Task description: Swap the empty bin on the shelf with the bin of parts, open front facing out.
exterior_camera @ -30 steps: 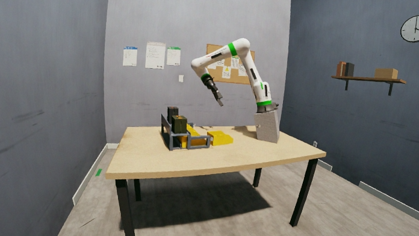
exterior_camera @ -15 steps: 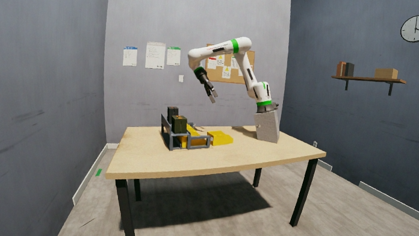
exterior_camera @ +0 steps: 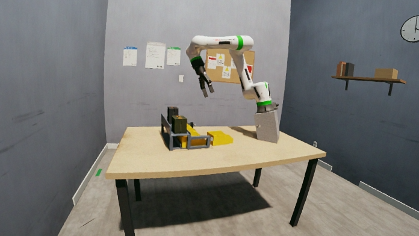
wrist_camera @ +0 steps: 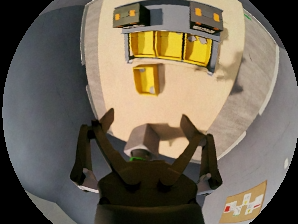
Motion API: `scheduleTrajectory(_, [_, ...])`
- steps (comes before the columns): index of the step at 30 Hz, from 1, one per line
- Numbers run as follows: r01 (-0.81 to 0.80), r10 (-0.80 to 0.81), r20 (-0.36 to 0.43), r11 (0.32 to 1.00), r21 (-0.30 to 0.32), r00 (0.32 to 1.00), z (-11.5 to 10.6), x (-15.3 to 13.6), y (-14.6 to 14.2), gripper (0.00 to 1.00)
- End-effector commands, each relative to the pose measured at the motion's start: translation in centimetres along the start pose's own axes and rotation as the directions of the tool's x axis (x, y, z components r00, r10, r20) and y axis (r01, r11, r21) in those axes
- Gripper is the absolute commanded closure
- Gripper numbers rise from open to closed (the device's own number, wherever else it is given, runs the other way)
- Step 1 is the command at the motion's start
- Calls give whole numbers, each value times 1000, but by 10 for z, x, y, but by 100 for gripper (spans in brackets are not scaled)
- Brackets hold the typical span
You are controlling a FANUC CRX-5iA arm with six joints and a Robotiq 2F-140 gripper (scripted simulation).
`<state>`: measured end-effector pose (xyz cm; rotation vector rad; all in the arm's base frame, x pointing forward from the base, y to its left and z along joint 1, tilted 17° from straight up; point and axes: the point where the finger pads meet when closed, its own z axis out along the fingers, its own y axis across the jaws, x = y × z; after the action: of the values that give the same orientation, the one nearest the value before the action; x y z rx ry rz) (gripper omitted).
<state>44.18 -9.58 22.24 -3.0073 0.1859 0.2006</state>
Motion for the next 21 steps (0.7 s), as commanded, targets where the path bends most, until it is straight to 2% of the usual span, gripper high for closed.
scheduleTrajectory(1, [37, -38, -35, 998, -52, 999, -14, 16, -31, 0])
scheduleTrajectory(9, [111, -126, -120, 986, -126, 985, -42, 39, -104, 0])
scheduleTrajectory(12, [16, -35, -154, 992, -124, 987, -39, 45, -101, 0])
scheduleTrajectory(14, [16, -35, -154, 992, -124, 987, -39, 45, -101, 0])
scheduleTrajectory(21, [-234, 209, -229, 968, -89, 951, -28, 58, -83, 0])
